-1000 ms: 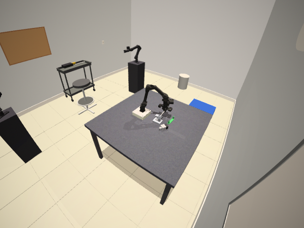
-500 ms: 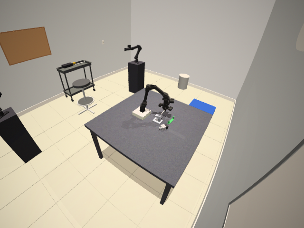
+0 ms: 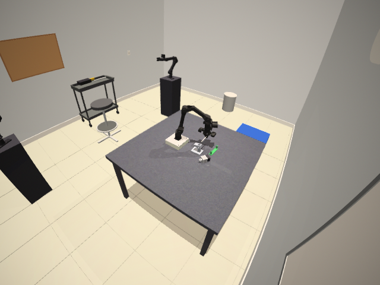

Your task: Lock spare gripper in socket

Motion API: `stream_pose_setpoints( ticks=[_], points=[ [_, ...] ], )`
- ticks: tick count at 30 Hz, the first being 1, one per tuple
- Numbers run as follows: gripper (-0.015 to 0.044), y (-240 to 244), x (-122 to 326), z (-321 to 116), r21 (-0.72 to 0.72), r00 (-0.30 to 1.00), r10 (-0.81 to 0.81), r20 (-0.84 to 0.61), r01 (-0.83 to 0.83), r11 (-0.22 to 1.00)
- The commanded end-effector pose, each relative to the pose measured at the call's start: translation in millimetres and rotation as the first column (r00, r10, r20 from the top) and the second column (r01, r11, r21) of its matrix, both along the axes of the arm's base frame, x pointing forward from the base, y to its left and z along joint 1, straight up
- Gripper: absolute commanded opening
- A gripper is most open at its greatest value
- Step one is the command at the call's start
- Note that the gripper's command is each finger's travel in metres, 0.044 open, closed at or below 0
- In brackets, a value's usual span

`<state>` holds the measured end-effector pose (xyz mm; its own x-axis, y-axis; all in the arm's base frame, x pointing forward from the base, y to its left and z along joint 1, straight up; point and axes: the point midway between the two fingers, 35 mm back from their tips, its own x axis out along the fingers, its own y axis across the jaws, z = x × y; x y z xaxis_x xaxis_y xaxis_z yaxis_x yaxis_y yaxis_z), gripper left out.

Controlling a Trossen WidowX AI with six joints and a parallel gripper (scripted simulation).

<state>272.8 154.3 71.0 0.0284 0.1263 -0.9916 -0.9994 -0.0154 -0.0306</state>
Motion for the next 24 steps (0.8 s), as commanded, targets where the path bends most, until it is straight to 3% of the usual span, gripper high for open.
stream_pose_setpoints(
  ticks=[1, 24],
  points=[
    [0.0000, 0.2, 0.5, -0.6, 0.000, 1.000, 0.000, -0.001, 0.000, 1.000],
    [0.0000, 21.7, 68.2, 12.9, 0.003, 0.999, -0.045, 0.005, 0.045, 0.999]
  ],
)
